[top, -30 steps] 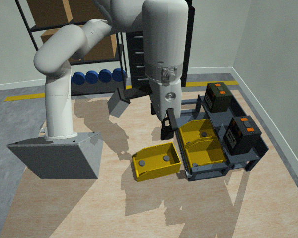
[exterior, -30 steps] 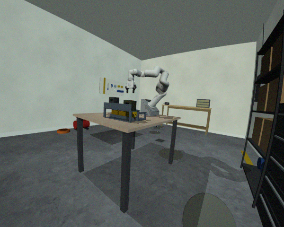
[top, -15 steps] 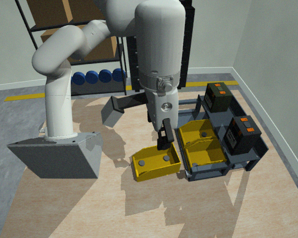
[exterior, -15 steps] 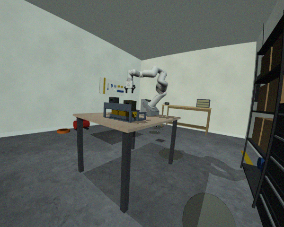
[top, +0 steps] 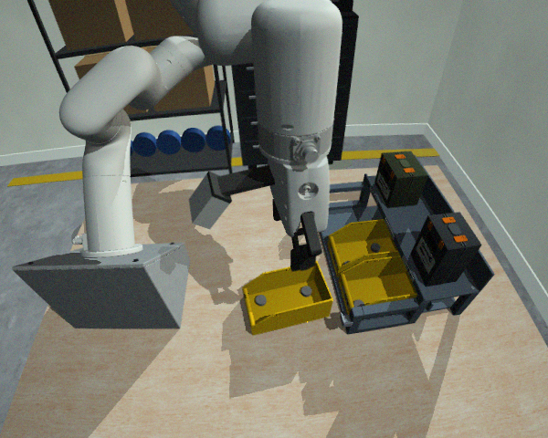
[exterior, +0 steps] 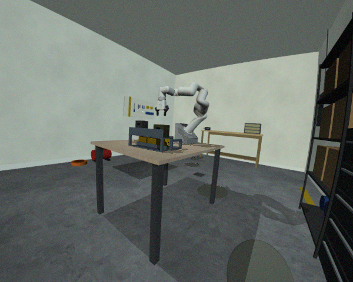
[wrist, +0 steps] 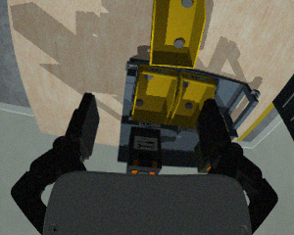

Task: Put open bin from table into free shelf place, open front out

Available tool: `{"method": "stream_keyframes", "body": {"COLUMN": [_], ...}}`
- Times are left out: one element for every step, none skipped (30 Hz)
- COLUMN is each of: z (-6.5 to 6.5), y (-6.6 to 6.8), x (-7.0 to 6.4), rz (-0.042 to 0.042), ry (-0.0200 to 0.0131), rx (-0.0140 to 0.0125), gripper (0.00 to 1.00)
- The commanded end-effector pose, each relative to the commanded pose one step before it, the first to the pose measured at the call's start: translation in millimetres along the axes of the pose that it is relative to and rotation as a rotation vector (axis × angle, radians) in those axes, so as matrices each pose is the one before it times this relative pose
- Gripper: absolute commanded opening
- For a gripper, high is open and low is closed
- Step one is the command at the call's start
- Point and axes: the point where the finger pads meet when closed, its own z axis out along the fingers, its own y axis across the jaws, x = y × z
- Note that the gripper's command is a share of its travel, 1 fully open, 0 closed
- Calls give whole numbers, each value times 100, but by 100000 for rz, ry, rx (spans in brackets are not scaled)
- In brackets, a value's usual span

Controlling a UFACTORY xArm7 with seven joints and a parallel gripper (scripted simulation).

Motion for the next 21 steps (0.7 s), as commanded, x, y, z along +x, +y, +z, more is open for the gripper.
{"method": "stream_keyframes", "body": {"z": [-209,0,0,0,0,0,0,0,0,0,0,0,0,0,0,0,0,0,0,0,0], "y": [25,90,90,90,90,0,0,0,0,0,0,0,0,0,0,0,0,41,45,45,45], "x": [-62,-56,-56,-56,-56,0,0,0,0,0,0,0,0,0,0,0,0,-22,-28,-28,-28], "rz": [13,-4,-4,-4,-4,0,0,0,0,0,0,0,0,0,0,0,0,10,-3,-3,-3], "ry": [-251,-1,-1,-1,-1,0,0,0,0,0,0,0,0,0,0,0,0,-1,-1,-1,-1], "rx": [385,-1,-1,-1,-1,0,0,0,0,0,0,0,0,0,0,0,0,0,-1,-1,-1], "gripper": [100,100,100,100,100,100,100,100,100,100,100,100,100,100,100,100,100,100,100,100,100]}}
